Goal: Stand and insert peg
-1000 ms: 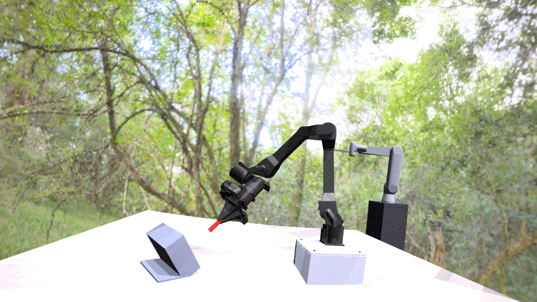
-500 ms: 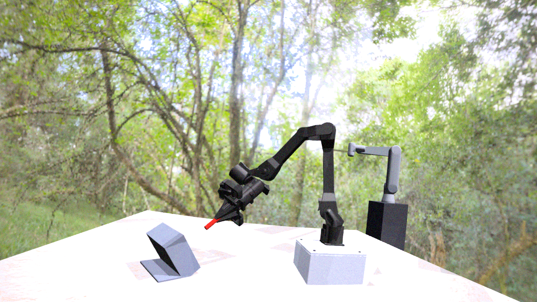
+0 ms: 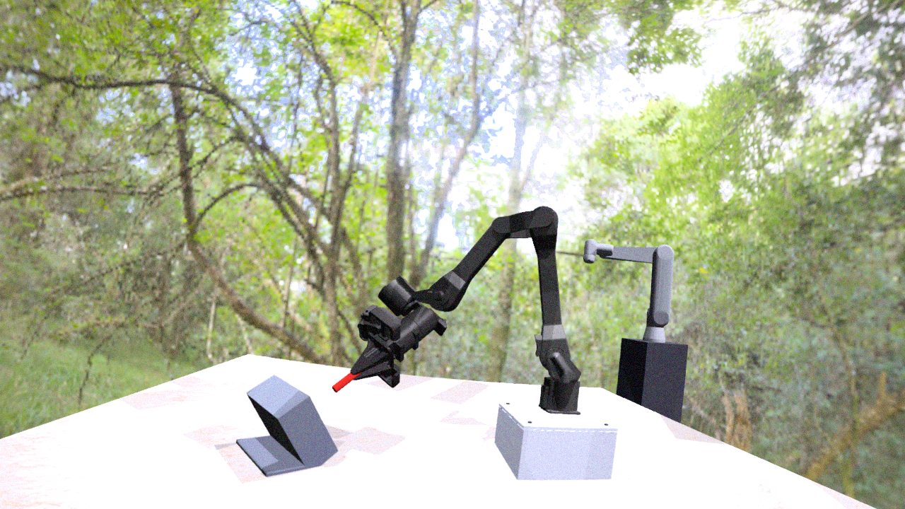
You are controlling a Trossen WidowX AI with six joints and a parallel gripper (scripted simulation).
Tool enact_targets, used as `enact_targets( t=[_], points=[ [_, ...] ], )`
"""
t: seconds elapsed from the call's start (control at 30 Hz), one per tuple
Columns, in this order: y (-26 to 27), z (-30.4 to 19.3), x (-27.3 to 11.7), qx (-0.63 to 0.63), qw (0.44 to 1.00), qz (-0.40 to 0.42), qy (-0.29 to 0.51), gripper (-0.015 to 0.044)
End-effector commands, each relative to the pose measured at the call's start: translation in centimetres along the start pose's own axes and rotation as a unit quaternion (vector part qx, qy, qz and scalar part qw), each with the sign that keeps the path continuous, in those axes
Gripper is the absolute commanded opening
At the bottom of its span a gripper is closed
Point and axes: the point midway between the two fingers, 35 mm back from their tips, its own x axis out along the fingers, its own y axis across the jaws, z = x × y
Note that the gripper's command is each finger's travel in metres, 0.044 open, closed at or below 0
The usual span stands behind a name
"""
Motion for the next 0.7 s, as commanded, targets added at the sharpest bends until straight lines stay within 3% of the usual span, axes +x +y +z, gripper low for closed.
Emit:
enact_targets(
  t=[0.0, 0.67],
  points=[
    [0.1, -0.2, 0.7, 0.002, 1.0, 0.004, 0.003, 0.0],
    [0.8, -0.5, 3.3, -0.008, 1.0, 0.024, 0.001, 0.0]
  ],
)
